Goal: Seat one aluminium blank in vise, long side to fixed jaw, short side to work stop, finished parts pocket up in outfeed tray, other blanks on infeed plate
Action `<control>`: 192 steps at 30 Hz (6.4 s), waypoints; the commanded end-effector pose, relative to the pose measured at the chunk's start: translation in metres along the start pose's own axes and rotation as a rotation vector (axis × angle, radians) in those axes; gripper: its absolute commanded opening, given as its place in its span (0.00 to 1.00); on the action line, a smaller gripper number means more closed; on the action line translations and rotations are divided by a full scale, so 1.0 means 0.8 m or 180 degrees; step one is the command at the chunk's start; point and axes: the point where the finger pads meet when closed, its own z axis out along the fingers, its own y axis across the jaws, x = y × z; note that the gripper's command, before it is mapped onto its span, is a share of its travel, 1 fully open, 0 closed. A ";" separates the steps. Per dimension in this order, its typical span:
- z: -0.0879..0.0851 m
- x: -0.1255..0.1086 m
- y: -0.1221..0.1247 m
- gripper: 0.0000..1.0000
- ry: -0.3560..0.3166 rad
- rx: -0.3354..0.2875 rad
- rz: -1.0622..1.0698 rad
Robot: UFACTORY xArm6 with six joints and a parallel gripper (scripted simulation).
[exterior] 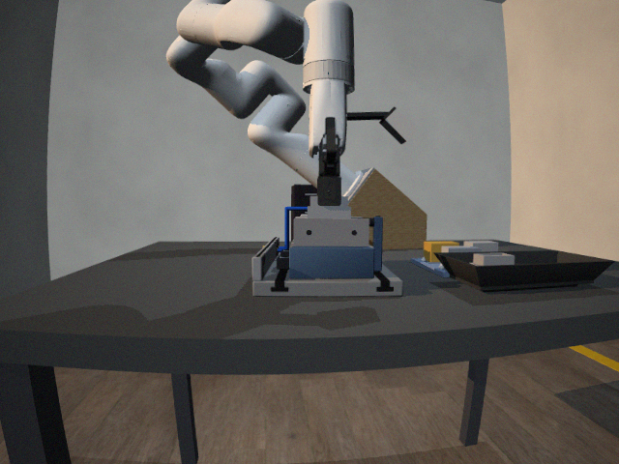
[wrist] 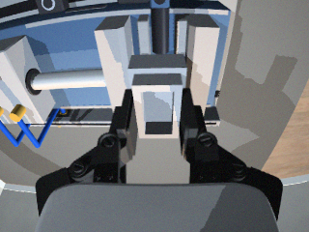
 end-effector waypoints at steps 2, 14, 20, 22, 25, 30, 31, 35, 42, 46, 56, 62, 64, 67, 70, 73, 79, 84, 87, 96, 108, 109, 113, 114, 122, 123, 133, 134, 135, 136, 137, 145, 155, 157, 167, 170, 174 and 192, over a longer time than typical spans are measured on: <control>-0.015 0.000 0.001 0.00 0.0004 -0.0011 0.0004; -0.036 0.000 0.001 0.00 0.0004 -0.0011 0.0004; -0.043 0.000 0.001 0.00 0.0004 -0.0011 0.0004; -0.044 0.000 0.001 0.00 0.0004 -0.0011 0.0004; -0.045 0.000 0.001 0.00 0.0004 -0.0011 0.0004; -0.045 0.000 0.001 0.00 0.0004 -0.0011 0.0004; -0.045 0.000 0.001 0.00 0.0004 -0.0011 0.0004; -0.046 0.004 0.005 0.00 0.0005 -0.0011 0.0002; -0.052 0.037 0.027 0.00 0.0007 -0.0012 -0.0015; -0.055 0.055 0.036 0.00 0.0008 -0.0012 -0.0024; -0.064 0.143 0.069 0.00 0.0011 -0.0013 -0.0067; -0.065 0.185 0.077 0.00 0.0011 -0.0013 -0.0089; -0.066 0.209 0.080 0.00 0.0012 -0.0013 -0.0101; -0.066 0.232 0.081 0.00 0.0012 -0.0013 -0.0113; -0.065 0.260 0.081 0.00 0.0011 -0.0013 -0.0128; -0.064 0.286 0.079 0.00 0.0011 -0.0013 -0.0143; -0.061 0.327 0.072 0.00 0.0010 -0.0012 -0.0166; -0.055 0.373 0.060 0.00 0.0008 -0.0012 -0.0194; -0.051 0.398 0.051 0.00 0.0007 -0.0012 -0.0210; -0.046 0.425 0.039 0.00 0.0005 -0.0012 -0.0229; -0.045 0.427 0.038 0.00 0.0005 -0.0012 -0.0231; -0.045 0.427 0.038 0.00 0.0005 -0.0012 -0.0231; -0.045 0.427 0.038 0.00 0.0005 -0.0012 -0.0231; -0.045 0.427 0.038 0.00 0.0005 -0.0012 -0.0231; -0.044 0.427 0.038 0.00 0.0004 -0.0012 -0.0230; -0.044 0.427 0.038 0.00 0.0004 -0.0012 -0.0230; -0.038 0.427 0.038 0.00 0.0004 -0.0011 -0.0229; -0.037 0.427 0.038 0.00 0.0004 -0.0011 -0.0229; -0.036 0.427 0.038 0.00 0.0004 -0.0011 -0.0229; -0.035 0.427 0.038 0.00 0.0004 -0.0011 -0.0229; -0.034 0.428 0.038 0.00 0.0004 -0.0011 -0.0229; -0.023 0.428 0.039 0.00 0.0004 -0.0011 -0.0229; -0.004 0.428 0.039 0.00 0.0004 -0.0011 -0.0229; 0.001 0.428 0.039 0.00 0.0004 -0.0011 -0.0229; 0.021 0.428 0.039 0.00 0.0004 -0.0011 -0.0229; 0.028 0.428 0.039 0.00 0.0004 -0.0011 -0.0229; 0.038 0.428 0.039 0.00 0.0004 -0.0011 -0.0229; 0.070 0.429 0.040 0.00 0.0004 -0.0011 -0.0229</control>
